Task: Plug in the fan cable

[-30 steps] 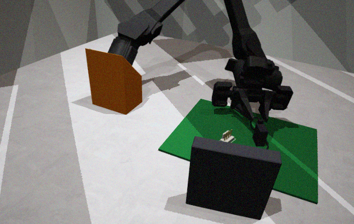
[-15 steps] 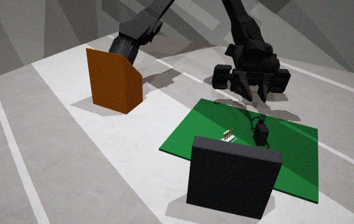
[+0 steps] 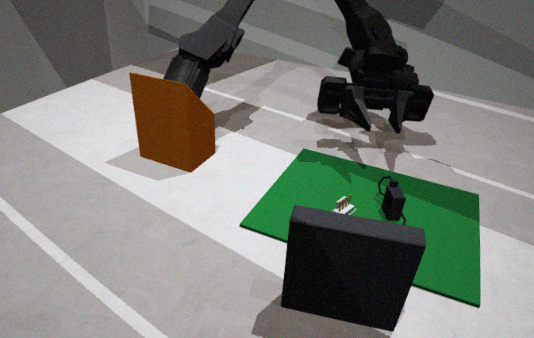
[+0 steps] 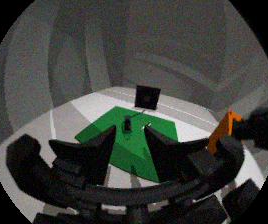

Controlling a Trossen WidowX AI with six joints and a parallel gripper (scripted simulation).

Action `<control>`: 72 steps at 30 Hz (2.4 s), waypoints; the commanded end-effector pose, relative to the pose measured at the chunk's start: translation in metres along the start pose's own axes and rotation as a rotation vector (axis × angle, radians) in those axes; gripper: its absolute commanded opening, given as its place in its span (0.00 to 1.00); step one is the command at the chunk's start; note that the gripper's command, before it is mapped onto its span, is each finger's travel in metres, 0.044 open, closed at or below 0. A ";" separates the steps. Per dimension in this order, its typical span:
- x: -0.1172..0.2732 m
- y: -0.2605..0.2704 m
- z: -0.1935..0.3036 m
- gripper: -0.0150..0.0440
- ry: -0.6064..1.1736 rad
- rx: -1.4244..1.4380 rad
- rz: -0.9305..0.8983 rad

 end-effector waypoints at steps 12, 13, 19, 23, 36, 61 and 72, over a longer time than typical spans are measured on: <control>-0.026 -0.005 -0.019 1.00 0.278 0.124 0.131; -0.028 -0.005 -0.020 1.00 0.299 0.131 0.137; -0.037 -0.008 -0.029 1.00 0.429 0.167 0.159; -0.042 -0.009 -0.034 1.00 0.517 0.186 0.163; -0.056 -0.015 -0.056 1.00 0.799 0.212 0.113; -0.074 -0.028 -0.112 1.00 1.221 0.118 -0.243; -0.077 -0.030 -0.124 1.00 1.250 0.089 -0.314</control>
Point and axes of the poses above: the point midway between the two fingers, 35 mm back from their tips, its own x axis back along the fingers, its own y axis across the jaws, z = x × y, the point moved 7 cm from there along x, back along the fingers, and after that the axes turned 13 degrees about x, right-handed, at the moved point
